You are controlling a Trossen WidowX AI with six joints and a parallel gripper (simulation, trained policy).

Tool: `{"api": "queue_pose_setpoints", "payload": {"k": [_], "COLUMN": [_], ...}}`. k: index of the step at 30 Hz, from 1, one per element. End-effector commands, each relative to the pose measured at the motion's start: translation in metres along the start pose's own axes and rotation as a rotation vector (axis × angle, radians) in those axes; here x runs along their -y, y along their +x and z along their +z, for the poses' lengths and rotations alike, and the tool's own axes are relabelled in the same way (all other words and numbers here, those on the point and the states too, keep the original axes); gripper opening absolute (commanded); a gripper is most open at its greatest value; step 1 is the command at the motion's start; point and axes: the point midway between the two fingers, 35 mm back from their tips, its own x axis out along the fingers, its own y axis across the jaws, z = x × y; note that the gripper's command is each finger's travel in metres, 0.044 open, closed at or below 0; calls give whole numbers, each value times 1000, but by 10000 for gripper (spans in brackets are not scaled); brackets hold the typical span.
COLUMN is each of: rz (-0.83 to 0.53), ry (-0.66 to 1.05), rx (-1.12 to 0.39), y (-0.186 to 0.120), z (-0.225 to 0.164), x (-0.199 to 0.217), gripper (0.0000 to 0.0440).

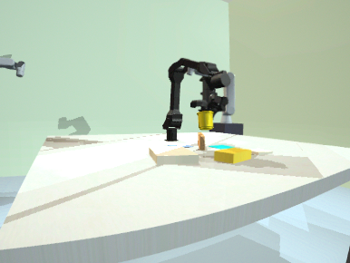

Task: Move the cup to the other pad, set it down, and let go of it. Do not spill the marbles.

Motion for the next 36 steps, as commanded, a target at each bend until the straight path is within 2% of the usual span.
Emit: {"api": "queue_pose_setpoints", "payload": {"k": [1,19,30,36], "rz": [4,15,8,3], "ry": [-8,-65,-62,-51], "rx": [20,79,64,44], "y": [0,15,41,54], "z": [10,40,35,28], "x": [-9,-67,-84,-88], "gripper": [0,0,1,18]}}
